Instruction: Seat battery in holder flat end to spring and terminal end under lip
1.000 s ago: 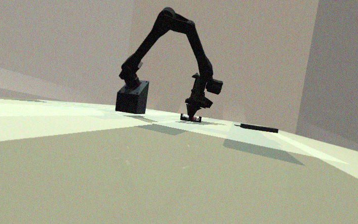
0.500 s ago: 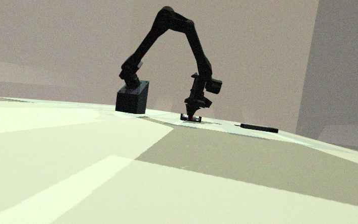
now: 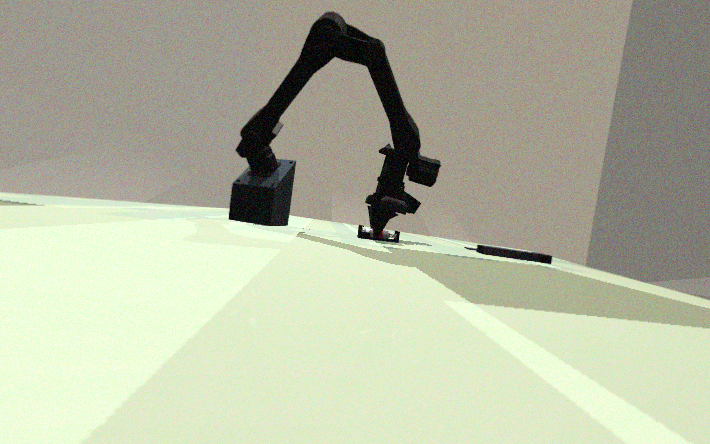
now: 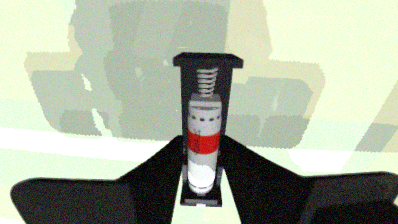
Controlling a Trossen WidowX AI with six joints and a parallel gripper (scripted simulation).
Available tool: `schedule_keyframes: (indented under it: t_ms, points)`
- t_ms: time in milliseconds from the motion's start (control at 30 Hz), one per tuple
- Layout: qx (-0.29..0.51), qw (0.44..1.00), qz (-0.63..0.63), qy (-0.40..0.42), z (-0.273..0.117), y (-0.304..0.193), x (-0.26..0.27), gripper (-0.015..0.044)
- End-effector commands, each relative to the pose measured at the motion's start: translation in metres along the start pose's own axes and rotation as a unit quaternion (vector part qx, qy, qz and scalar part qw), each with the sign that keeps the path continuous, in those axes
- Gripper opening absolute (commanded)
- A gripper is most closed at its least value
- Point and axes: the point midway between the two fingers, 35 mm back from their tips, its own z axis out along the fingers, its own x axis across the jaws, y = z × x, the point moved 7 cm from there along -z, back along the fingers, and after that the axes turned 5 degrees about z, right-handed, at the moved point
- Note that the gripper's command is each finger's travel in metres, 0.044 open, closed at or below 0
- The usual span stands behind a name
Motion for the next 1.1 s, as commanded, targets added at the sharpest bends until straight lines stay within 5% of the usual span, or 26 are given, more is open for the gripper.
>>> schedule_keyframes:
  t_ms: [0,400,767,1067]
  points:
    - [0.000,1.000,-0.003,-0.001,-0.001,0.000,0.000,0.0162]
    - [0.000,1.000,0.000,0.000,-0.015,-0.002,0.001,0.0162]
    - [-0.001,1.000,0.000,0.002,-0.087,-0.012,0.007,0.0440]
    - [-0.001,1.000,0.000,0.002,-0.087,-0.011,0.008,0.0440]
